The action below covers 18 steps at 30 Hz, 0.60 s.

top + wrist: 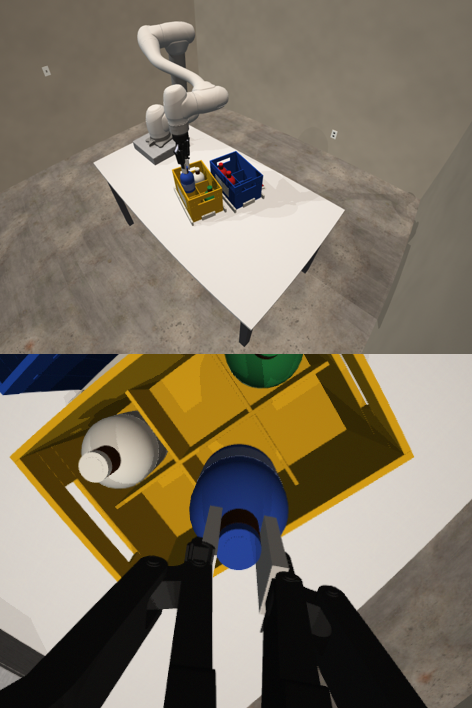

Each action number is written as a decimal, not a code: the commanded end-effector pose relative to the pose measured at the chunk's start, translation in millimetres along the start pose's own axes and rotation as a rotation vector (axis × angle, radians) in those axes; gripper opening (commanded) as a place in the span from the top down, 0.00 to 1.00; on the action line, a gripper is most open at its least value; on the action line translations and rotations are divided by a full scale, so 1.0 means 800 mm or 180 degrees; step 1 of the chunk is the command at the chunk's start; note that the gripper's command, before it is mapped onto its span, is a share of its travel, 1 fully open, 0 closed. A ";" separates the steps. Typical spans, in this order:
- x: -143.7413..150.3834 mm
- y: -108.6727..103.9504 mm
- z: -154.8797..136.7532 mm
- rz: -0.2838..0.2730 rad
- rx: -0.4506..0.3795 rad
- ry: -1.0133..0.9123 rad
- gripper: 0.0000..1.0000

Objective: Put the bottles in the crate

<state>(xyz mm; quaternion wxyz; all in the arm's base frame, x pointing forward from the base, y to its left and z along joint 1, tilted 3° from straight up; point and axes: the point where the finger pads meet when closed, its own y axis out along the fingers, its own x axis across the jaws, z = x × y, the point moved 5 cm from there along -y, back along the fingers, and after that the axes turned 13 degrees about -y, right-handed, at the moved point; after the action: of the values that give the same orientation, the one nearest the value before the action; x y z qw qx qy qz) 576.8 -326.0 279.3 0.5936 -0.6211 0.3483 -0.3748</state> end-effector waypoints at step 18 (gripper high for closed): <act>0.000 -0.036 0.000 0.0000 0.0001 0.0000 1.00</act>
<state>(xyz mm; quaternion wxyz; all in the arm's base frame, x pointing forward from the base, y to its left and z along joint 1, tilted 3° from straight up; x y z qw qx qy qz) 576.5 -324.6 305.9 0.5936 -0.6211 0.3483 -0.3748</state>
